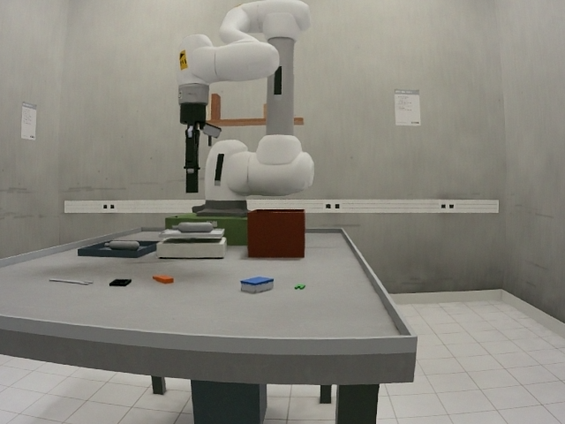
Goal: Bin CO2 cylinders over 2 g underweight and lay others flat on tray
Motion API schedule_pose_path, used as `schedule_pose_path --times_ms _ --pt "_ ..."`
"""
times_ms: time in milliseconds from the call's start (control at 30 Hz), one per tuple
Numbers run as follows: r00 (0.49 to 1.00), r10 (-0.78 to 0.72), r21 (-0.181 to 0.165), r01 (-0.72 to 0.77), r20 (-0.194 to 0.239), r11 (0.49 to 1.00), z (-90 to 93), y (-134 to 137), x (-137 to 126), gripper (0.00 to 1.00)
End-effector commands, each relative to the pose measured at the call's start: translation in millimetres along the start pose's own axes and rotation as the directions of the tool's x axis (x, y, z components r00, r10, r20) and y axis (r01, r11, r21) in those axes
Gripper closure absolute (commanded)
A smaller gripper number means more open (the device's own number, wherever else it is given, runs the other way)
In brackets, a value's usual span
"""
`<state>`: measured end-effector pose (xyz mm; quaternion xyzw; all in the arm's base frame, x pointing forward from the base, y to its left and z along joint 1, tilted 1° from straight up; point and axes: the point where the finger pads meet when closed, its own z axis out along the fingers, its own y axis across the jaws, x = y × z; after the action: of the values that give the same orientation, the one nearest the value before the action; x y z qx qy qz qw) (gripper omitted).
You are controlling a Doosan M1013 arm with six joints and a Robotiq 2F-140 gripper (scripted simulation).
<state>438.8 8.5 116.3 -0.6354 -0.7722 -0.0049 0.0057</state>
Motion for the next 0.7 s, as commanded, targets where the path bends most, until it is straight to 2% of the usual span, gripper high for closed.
schedule_pose_path --times_ms 0,167,300,367,467,567,633,667 --pt "1.0 0.001 -0.001 -0.001 0.0 1.0 -2.6 0.4 0.0 0.61" --pt "0.999 0.041 -0.001 -0.041 0.0 0.999 -4.9 -2.0 -0.3 0.61" --pt "0.969 0.246 -0.001 -0.246 -0.001 0.969 -16.7 -14.5 -1.4 0.61" --pt "0.919 0.393 -0.001 -0.393 -0.001 0.919 -26.1 -25.1 -2.1 0.61" --pt "0.853 0.522 0.0 -0.522 -0.007 0.853 -42.3 -44.7 -2.8 0.61" --pt "0.76 0.649 0.002 -0.649 -0.015 0.761 -57.9 -65.5 -2.6 0.61" --pt "0.76 0.649 0.002 -0.649 -0.015 0.761 -57.9 -65.5 -2.6 0.61" --pt "0.653 0.757 0.005 -0.757 -0.018 0.653 -62.4 -72.0 -2.4 0.61"
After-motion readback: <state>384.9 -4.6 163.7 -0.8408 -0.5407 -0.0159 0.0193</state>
